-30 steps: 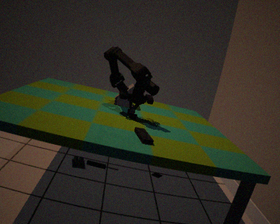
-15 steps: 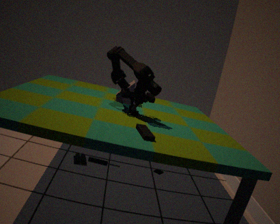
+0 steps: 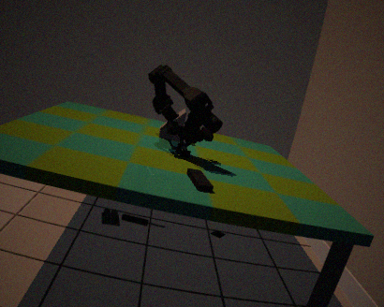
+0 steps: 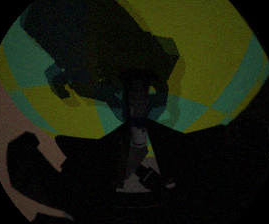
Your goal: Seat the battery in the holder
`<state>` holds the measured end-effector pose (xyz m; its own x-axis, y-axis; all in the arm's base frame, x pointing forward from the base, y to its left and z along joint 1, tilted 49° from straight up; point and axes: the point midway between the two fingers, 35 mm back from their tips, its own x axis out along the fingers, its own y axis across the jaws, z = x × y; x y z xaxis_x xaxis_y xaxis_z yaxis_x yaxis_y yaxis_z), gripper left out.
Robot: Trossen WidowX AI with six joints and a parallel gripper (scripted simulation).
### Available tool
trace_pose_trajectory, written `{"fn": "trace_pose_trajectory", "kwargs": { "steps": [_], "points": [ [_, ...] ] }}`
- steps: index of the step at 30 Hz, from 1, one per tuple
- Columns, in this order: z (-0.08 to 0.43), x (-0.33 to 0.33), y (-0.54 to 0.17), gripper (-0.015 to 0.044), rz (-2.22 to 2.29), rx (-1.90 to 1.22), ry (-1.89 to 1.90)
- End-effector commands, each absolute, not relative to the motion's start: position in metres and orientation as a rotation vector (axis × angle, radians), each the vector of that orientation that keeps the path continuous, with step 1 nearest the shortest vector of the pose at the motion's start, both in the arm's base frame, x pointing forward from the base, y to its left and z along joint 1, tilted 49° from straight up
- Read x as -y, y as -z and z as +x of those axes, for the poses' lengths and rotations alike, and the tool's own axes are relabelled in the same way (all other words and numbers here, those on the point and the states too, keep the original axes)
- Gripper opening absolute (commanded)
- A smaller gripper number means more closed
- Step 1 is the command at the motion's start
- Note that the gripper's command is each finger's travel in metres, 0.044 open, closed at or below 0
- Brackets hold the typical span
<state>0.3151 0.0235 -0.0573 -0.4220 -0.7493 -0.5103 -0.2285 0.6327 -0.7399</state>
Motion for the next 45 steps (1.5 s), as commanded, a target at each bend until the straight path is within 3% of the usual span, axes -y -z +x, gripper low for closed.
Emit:
{"fn": "trace_pose_trajectory", "kwargs": {
  "steps": [1, 45],
  "points": [
    [0.316, -0.023, 0.061, 0.0070, -0.769, -1.971, 0.734],
    [0.331, -0.023, 0.067, 0.0070, -0.765, -1.863, 0.657]
  ]
}}
